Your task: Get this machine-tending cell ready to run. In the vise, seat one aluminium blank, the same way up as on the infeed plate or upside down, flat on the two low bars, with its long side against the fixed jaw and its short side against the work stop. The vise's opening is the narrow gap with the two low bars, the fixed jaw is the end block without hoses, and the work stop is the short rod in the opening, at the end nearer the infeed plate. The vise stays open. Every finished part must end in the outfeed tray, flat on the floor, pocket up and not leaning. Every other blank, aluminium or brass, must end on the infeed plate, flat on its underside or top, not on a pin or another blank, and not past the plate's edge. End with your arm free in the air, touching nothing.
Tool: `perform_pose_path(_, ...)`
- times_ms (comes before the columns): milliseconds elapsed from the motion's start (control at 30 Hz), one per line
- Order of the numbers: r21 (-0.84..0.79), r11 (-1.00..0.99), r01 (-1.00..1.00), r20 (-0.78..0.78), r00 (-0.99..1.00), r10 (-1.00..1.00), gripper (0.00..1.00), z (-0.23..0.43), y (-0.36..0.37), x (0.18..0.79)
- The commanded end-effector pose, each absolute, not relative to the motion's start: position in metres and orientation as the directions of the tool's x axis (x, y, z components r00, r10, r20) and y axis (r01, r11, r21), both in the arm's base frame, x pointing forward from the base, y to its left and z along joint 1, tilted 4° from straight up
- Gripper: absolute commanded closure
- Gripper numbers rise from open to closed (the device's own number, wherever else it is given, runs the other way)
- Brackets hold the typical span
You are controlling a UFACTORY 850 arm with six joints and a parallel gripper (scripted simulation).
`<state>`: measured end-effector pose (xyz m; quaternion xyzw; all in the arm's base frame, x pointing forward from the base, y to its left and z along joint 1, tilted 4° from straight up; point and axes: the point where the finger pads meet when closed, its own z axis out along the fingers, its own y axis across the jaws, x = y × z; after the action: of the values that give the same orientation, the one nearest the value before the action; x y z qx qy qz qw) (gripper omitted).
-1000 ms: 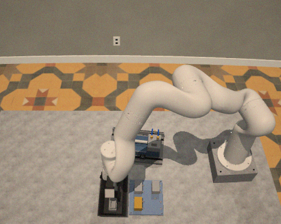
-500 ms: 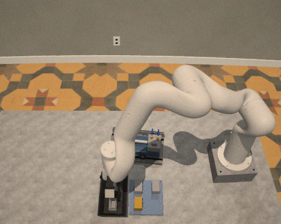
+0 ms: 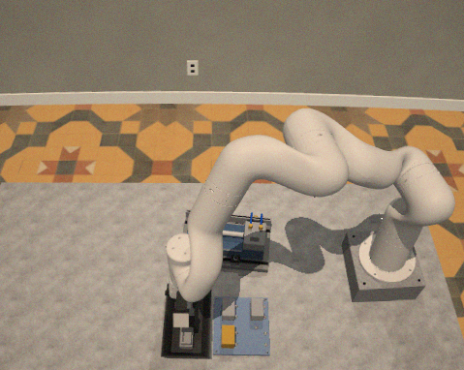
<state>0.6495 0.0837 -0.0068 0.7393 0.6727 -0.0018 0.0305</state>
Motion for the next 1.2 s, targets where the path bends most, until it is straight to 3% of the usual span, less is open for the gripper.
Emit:
perform_pose_path(0,0.045,-0.093,0.995,-0.043,0.095,0.995,1.0,-0.008,0.0837,0.6506)
perform_pose_path(1067,0.045,-0.093,0.995,-0.043,0.095,0.995,1.0,-0.0126,0.0833,0.6508)
perform_pose_path(1100,0.045,-0.093,0.995,-0.043,0.095,0.995,0.31,-0.0126,0.0833,0.6508)
perform_pose_path(1167,0.045,-0.093,0.995,-0.043,0.095,0.995,0.31,-0.0126,0.0833,0.6508)
